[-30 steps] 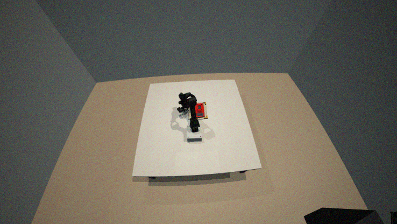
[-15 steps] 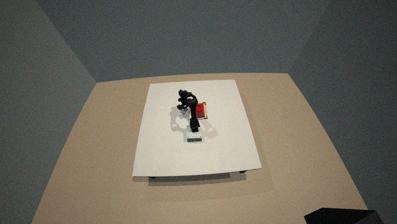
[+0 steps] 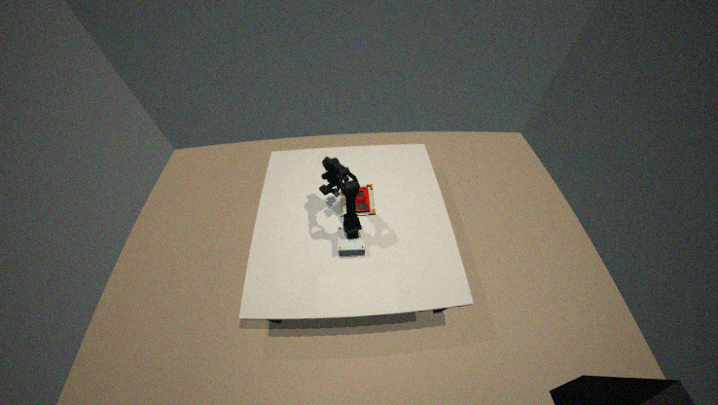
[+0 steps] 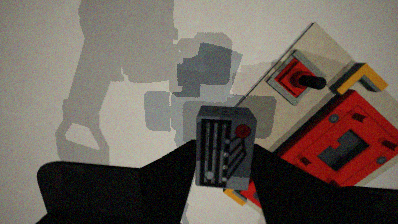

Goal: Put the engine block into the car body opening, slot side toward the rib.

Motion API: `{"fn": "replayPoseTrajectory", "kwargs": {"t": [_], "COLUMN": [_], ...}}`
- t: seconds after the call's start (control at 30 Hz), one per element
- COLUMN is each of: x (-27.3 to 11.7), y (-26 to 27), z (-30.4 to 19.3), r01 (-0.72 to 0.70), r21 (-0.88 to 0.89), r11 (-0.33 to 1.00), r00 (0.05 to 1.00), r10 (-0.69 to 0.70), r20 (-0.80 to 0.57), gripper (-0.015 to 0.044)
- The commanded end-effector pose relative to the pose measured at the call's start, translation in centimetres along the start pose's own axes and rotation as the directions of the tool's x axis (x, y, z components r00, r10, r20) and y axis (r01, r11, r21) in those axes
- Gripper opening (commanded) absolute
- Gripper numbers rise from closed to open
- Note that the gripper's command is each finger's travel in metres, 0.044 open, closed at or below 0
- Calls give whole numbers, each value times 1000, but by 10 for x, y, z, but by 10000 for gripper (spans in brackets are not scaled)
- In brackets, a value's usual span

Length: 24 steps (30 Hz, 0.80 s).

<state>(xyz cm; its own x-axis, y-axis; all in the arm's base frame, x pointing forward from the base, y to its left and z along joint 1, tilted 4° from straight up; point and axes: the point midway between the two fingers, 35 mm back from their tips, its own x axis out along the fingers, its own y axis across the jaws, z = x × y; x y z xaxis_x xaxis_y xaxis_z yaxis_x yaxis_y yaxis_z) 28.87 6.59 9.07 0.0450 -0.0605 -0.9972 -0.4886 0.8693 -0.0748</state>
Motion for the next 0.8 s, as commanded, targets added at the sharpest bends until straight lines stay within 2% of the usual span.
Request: {"fn": "replayPoseTrajectory", "kwargs": {"t": [0.0,0.77], "x": [-14,8], "y": [0,-51], "z": [-1,-6], "r01": [-3,-7], "r21": [-8,180], "r11": [1000,984], "r00": [1000,1000], "r10": [3,6], "r20": [9,7], "gripper": [0,0]}}
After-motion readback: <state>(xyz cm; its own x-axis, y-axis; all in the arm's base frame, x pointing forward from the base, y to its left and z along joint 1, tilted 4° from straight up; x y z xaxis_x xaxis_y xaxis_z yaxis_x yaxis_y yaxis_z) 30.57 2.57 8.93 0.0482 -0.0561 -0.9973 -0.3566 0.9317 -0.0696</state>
